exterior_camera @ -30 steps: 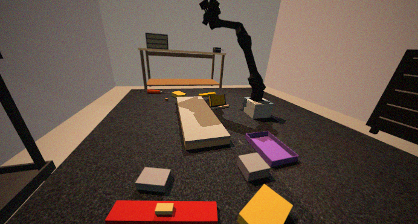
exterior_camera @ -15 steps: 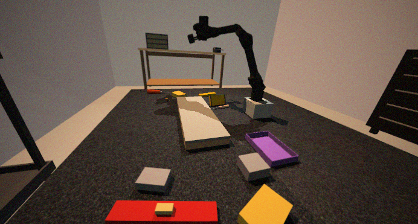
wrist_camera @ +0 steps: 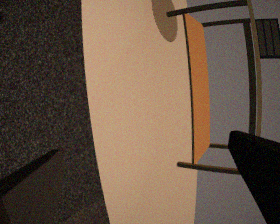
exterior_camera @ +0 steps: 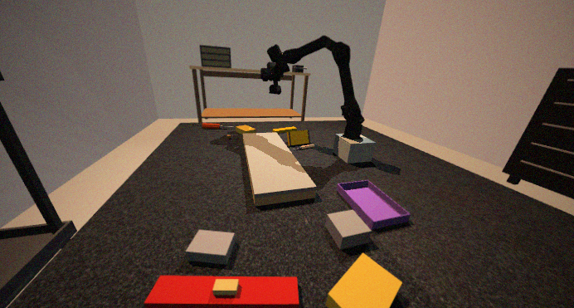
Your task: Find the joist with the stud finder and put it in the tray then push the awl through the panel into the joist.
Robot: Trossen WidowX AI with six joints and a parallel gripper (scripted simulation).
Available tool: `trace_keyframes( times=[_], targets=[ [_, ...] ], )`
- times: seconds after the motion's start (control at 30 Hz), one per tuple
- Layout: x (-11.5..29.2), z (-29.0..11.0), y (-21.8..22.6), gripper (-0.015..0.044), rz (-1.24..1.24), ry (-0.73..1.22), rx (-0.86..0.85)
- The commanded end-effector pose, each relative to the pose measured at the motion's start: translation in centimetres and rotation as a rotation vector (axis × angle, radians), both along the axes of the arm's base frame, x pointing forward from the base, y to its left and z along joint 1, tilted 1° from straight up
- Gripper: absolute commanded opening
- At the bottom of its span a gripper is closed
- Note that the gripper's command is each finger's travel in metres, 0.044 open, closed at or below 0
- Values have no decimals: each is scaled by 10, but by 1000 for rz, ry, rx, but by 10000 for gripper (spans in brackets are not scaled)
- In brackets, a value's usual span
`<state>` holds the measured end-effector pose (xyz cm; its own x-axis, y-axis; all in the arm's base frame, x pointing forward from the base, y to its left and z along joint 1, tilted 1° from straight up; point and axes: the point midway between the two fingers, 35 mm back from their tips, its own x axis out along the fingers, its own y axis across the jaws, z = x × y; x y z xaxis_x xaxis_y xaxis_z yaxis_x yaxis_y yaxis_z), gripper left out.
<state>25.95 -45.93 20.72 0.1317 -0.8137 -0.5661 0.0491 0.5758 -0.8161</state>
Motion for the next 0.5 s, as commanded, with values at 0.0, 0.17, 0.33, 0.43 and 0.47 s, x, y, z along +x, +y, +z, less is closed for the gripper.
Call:
trace_keyframes(
  times=[0.0, 0.17, 0.33, 0.43, 0.47],
  targets=[
    [-5, -64, 46, 440, 316, 331, 186],
    [-17, -110, 92, 440, 620, 557, 336],
    [-34, -147, 144, 440, 958, 724, 476],
    [-46, -165, 178, 440, 1172, 791, 551],
    [-51, -170, 189, 440, 1246, 807, 574]
  ],
)
